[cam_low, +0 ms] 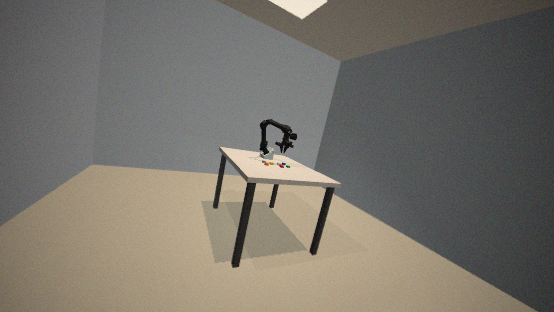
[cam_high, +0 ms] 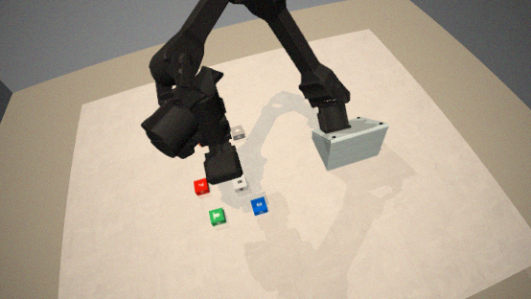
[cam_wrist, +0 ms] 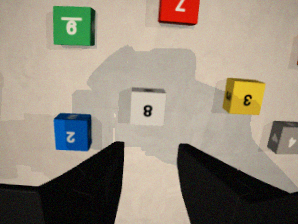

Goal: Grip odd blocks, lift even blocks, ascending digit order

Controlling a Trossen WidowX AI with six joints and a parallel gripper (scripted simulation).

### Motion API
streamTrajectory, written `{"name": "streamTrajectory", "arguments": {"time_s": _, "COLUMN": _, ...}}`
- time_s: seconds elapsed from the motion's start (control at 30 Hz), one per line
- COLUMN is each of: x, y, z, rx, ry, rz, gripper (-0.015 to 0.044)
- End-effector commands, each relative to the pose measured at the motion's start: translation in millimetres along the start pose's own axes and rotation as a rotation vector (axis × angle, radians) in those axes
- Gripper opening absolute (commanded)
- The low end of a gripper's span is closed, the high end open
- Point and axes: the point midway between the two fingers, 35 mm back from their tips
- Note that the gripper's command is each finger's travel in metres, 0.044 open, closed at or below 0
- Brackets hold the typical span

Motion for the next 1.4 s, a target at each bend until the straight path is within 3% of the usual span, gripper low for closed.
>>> {"name": "streamTrajectory", "arguments": {"time_s": 0.0, "x": 22, "y": -19, "z": 3, "rx": -0.004, "ry": -0.006, "rz": -0.005, "gripper": 0.012}}
{"name": "streamTrajectory", "arguments": {"time_s": 0.27, "x": 70, "y": -55, "z": 0, "rx": -0.006, "ry": -0.009, "rz": -0.007, "gripper": 0.012}}
{"name": "streamTrajectory", "arguments": {"time_s": 0.33, "x": 70, "y": -56, "z": -8, "rx": -0.006, "ry": -0.009, "rz": -0.007, "gripper": 0.0172}}
{"name": "streamTrajectory", "arguments": {"time_s": 0.5, "x": 70, "y": -56, "z": -72, "rx": -0.007, "ry": -0.007, "rz": -0.008, "gripper": 0.0304}}
{"name": "streamTrajectory", "arguments": {"time_s": 0.63, "x": 70, "y": -55, "z": -81, "rx": -0.007, "ry": -0.006, "rz": -0.008, "gripper": 0.04}}
{"name": "streamTrajectory", "arguments": {"time_s": 1.37, "x": 70, "y": -56, "z": -107, "rx": -0.007, "ry": -0.005, "rz": -0.008, "gripper": 0.04}}
Point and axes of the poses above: the point midway between the two fingers, 35 mm back from their tips, its own z axis back along the fingers, its own x axis across the jaws, y = z × x
